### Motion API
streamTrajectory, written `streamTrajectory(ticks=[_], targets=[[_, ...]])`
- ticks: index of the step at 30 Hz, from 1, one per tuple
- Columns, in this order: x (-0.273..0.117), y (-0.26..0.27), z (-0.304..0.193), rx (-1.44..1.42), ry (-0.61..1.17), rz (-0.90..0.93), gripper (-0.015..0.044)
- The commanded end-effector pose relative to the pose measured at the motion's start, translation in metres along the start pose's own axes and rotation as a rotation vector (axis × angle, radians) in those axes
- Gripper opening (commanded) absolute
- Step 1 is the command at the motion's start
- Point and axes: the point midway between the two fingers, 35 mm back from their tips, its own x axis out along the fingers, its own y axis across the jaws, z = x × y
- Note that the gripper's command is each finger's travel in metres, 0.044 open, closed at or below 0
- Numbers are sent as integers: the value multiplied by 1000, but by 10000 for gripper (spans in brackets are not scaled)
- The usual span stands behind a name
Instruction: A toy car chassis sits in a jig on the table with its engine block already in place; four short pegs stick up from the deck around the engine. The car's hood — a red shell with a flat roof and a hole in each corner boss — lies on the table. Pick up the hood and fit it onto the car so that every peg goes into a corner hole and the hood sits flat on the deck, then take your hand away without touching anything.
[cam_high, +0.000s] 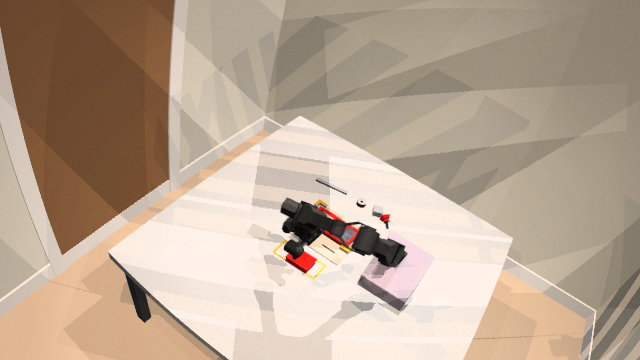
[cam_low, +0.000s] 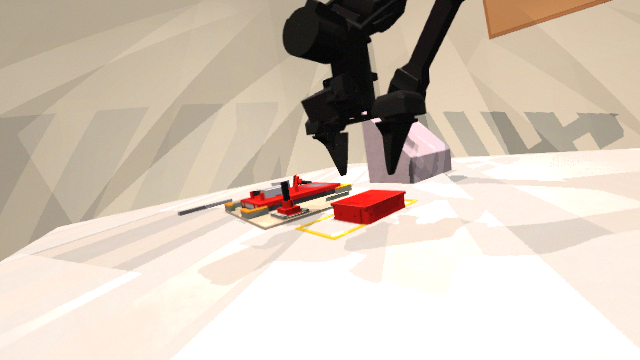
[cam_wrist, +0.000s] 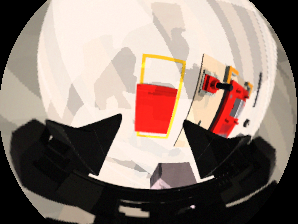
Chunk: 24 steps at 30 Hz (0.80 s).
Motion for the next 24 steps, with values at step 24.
streamTrajectory(ticks=[24], targets=[[22,-3,-4,11,10,-3,440]])
